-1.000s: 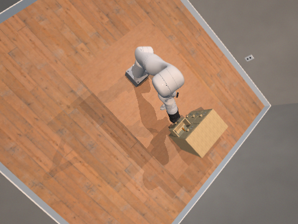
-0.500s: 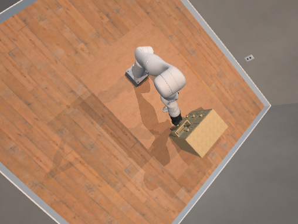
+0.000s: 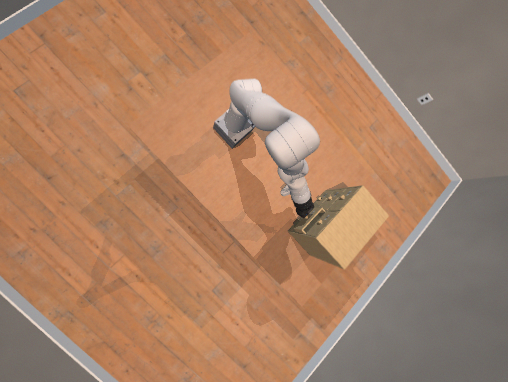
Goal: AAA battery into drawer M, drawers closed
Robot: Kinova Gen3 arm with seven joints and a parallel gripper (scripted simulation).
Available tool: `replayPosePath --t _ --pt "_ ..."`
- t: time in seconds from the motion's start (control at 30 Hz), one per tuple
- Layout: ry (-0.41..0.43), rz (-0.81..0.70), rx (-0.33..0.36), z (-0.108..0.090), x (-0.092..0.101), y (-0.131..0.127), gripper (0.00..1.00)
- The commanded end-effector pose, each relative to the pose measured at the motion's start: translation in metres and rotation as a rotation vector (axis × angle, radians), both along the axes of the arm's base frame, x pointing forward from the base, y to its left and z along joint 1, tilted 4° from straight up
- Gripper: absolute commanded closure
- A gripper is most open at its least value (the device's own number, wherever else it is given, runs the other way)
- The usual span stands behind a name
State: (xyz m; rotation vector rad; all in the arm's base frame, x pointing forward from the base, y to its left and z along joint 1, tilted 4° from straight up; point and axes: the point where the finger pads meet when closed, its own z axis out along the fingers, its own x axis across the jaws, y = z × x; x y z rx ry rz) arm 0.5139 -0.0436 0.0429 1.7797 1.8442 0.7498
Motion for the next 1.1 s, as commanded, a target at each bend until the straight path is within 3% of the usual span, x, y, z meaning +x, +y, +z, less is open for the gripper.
replayPosePath --t 0.0,1.07 --pt "-0.005 0.002 0.0 0.001 0.006 0.002 1.0" --pt "-0.005 0.002 0.0 0.0 0.023 0.003 1.0"
